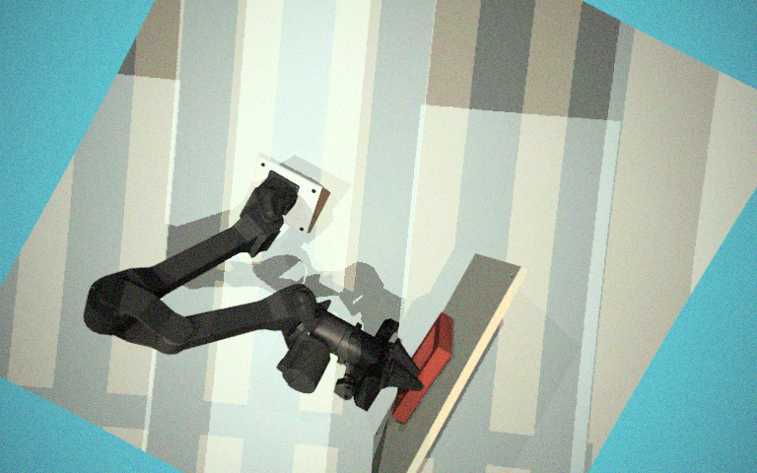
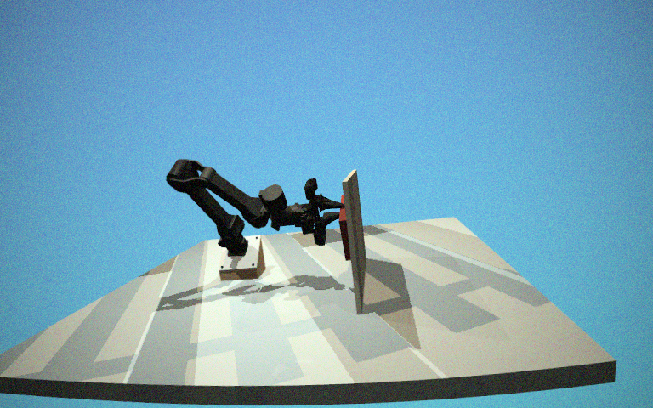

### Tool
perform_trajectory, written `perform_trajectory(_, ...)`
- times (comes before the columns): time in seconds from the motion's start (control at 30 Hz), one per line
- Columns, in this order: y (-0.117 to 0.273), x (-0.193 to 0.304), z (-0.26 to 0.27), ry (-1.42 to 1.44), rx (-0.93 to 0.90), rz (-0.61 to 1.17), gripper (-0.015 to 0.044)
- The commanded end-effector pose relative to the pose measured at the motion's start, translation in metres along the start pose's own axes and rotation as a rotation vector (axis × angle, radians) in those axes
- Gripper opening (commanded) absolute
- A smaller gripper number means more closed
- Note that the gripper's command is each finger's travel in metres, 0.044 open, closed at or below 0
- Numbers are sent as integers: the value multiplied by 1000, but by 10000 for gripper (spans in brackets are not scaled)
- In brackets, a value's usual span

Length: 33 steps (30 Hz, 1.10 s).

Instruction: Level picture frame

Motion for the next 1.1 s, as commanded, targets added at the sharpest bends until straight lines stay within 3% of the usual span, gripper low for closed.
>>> perform_trajectory(0.0,0,0,0,5,1,-3,0)
perform_trajectory(1.07,0,0,10,5,1,-3,0)
Point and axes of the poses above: the point midway between the two fingers, 35 mm back from their tips, its own y axis back along the fingers, its own z axis across the jaws, x = y × z, the point moved 9 cm from there along y, back along the fingers, and after that the axes turned 4 degrees about y, right-handed, at the moved point
